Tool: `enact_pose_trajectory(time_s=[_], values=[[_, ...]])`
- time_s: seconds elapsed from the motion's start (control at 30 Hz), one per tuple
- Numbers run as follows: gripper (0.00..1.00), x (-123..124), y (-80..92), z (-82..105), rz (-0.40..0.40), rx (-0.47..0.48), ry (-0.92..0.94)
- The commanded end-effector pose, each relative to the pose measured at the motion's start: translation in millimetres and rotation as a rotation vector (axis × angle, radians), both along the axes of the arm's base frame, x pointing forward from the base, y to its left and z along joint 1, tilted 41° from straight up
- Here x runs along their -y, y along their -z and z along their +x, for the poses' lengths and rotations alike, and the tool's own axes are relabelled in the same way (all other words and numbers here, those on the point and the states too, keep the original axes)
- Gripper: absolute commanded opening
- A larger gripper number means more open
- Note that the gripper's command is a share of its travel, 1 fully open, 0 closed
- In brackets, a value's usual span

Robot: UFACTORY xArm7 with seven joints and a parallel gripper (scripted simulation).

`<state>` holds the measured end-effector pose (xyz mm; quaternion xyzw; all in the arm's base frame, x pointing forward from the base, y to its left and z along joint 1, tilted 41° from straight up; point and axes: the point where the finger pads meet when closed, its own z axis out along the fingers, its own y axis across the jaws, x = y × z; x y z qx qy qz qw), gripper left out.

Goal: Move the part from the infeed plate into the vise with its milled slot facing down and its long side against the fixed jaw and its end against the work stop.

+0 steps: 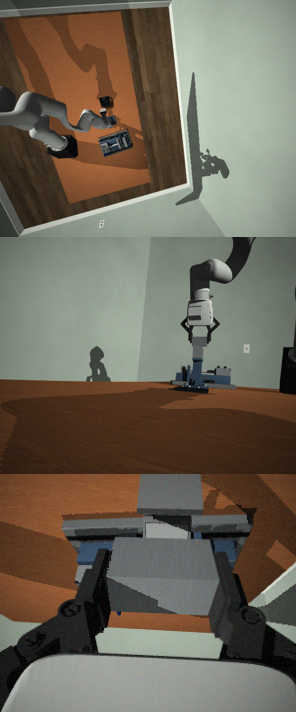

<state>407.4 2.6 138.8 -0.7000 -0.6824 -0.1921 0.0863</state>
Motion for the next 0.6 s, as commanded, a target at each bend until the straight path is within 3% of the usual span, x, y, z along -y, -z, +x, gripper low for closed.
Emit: enact_pose_trajectory(time_s=[0.0, 0.57], values=[[0.00, 1.8, -0.6, 0.7, 0.052, 0.005, -0.007], [0.00, 3.3, 0.3, 0.7, 0.205, 0.013, -0.029]])
